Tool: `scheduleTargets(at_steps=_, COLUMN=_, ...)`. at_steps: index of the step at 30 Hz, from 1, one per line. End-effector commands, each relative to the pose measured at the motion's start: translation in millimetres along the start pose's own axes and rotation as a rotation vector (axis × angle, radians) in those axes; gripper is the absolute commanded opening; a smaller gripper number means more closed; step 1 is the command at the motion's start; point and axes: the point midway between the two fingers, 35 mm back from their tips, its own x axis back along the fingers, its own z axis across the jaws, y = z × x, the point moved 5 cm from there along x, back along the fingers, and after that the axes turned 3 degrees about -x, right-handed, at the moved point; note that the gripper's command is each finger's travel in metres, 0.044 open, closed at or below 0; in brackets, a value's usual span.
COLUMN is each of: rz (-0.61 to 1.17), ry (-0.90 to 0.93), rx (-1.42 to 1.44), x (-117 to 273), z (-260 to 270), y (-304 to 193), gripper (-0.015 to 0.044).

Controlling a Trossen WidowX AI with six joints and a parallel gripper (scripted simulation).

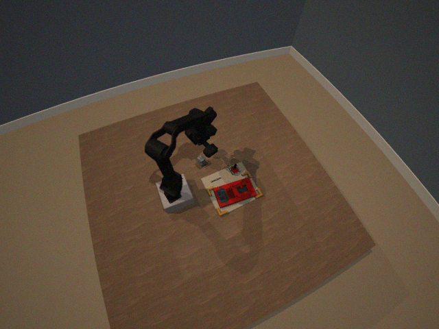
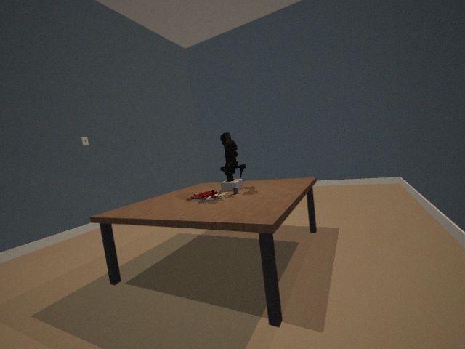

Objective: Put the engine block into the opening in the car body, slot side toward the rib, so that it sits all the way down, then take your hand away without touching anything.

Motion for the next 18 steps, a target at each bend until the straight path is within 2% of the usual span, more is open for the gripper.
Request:
scheduleTargets(at_steps=1, rz=0.019, ry=-0.001, rx=0.013, x=-14, z=0, y=-4, gripper=0.0440)
scheduleTargets(at_steps=4, rz=0.019, ry=-0.001, rx=0.013, x=-38, z=0, y=-5, gripper=0.0440)
scheduleTargets(at_steps=18, rz=0.019, ry=-0.002, rx=0.013, x=-54, z=-2, y=-8, gripper=0.0440)
